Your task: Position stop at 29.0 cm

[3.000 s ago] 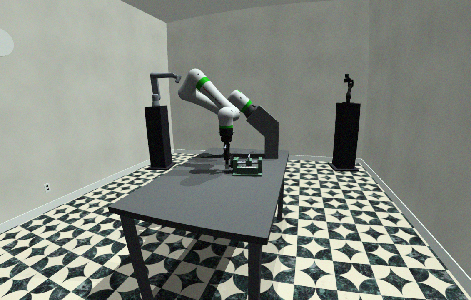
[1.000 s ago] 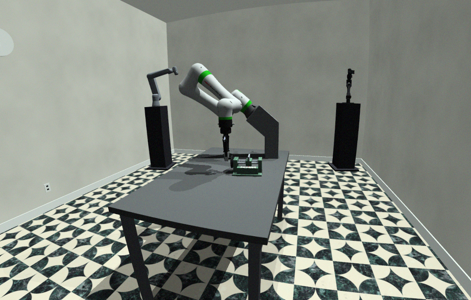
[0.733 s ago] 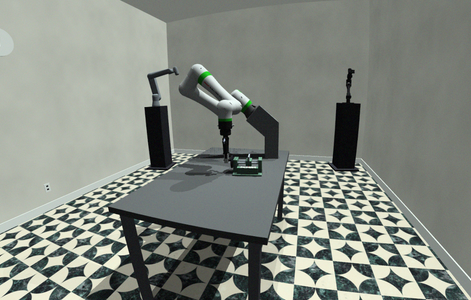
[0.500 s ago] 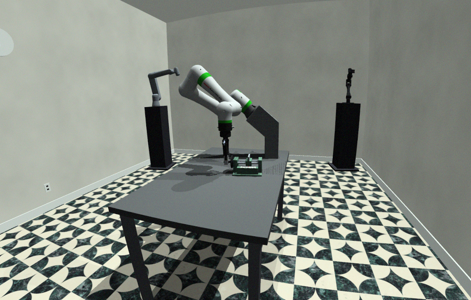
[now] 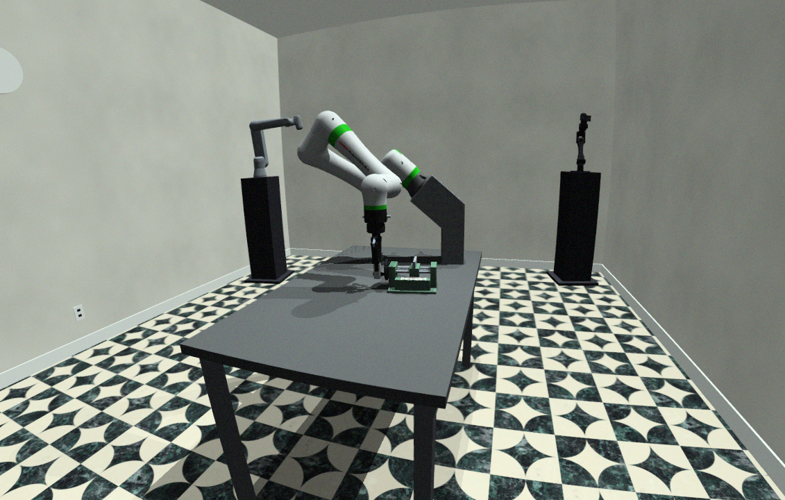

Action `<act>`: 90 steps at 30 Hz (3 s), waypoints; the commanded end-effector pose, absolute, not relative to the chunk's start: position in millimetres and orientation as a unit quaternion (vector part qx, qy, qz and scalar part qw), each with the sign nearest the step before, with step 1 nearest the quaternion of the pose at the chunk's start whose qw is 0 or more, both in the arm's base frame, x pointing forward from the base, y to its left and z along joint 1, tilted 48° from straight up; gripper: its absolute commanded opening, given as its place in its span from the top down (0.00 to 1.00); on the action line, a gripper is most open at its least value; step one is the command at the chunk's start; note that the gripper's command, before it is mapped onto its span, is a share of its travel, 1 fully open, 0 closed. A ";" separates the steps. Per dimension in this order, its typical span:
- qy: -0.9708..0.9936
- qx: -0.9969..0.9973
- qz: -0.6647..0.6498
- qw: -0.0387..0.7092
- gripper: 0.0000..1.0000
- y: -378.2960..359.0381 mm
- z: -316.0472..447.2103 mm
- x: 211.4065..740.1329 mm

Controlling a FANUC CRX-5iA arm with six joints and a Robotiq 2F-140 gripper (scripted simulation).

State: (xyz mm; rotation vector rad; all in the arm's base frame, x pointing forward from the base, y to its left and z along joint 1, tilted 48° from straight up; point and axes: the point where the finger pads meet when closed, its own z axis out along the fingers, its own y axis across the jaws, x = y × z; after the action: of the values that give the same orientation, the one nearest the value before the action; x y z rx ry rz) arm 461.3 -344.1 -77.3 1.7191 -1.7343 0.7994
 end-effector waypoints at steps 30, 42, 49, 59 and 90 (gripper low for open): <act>-0.648 0.642 0.298 0.282 0.96 -358.1 -90.3 443.3; -0.648 0.642 0.298 0.282 0.96 -359.6 -91.7 436.5; -0.648 0.642 0.298 0.282 0.96 -359.8 -92.0 434.3; -0.648 0.642 0.298 0.282 0.96 -359.9 -92.1 431.4; -0.648 0.642 0.298 0.282 0.96 -360.0 -92.2 429.9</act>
State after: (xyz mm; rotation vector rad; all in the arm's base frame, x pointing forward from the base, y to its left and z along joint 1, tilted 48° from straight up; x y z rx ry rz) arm 430.0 -360.1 -92.2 1.7192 -1.7343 0.7998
